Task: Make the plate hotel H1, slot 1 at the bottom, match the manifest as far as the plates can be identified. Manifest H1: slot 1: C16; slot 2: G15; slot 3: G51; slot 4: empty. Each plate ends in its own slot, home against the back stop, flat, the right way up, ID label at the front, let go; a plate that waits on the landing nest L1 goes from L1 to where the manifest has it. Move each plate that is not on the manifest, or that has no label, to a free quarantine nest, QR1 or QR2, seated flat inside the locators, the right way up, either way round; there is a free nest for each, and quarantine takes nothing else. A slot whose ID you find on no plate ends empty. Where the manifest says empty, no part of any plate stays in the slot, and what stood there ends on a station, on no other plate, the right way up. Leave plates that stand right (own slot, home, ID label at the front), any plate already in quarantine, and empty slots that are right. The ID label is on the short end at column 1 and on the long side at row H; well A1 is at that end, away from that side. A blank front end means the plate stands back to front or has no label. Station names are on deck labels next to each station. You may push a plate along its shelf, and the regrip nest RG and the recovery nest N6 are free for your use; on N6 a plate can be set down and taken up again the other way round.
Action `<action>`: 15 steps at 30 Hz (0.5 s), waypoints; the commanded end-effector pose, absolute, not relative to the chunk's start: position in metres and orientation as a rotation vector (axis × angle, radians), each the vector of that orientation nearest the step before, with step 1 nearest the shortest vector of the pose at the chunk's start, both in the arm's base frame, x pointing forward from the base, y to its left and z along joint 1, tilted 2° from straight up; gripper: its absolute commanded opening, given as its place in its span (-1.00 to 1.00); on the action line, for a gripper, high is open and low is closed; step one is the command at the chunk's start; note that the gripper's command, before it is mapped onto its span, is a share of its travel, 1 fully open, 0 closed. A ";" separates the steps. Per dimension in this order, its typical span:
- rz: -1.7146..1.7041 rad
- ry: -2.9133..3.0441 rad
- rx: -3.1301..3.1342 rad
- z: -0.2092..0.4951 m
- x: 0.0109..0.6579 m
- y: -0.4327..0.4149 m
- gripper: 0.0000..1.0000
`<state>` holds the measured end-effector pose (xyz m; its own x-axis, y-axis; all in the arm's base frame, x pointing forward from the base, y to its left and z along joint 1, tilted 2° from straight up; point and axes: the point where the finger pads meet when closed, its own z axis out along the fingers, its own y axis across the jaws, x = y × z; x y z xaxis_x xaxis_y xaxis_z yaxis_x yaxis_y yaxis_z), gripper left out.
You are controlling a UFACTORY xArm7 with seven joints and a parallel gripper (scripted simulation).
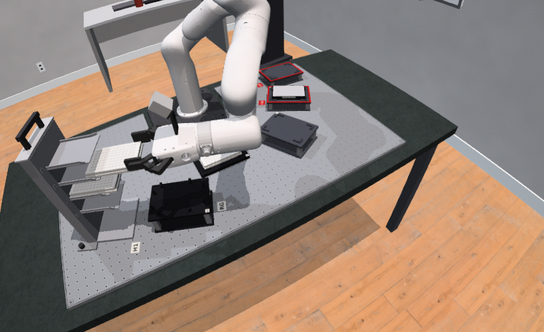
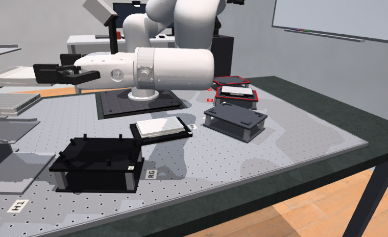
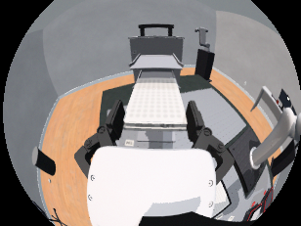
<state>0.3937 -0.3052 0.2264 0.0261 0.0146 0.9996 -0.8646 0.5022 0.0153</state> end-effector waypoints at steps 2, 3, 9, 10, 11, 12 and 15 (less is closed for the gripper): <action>0.812 -1.385 0.808 0.228 0.390 -0.312 -1.00; 0.812 -1.385 0.808 0.228 0.390 -0.313 -1.00; 0.812 -1.385 0.808 0.228 0.387 -0.318 -1.00; 0.812 -1.385 0.808 0.228 0.386 -0.319 -1.00; 0.812 -1.385 0.808 0.228 0.386 -0.320 -1.00; 0.812 -1.385 0.808 0.229 0.385 -0.321 -1.00; 0.812 -1.385 0.808 0.229 0.383 -0.325 -1.00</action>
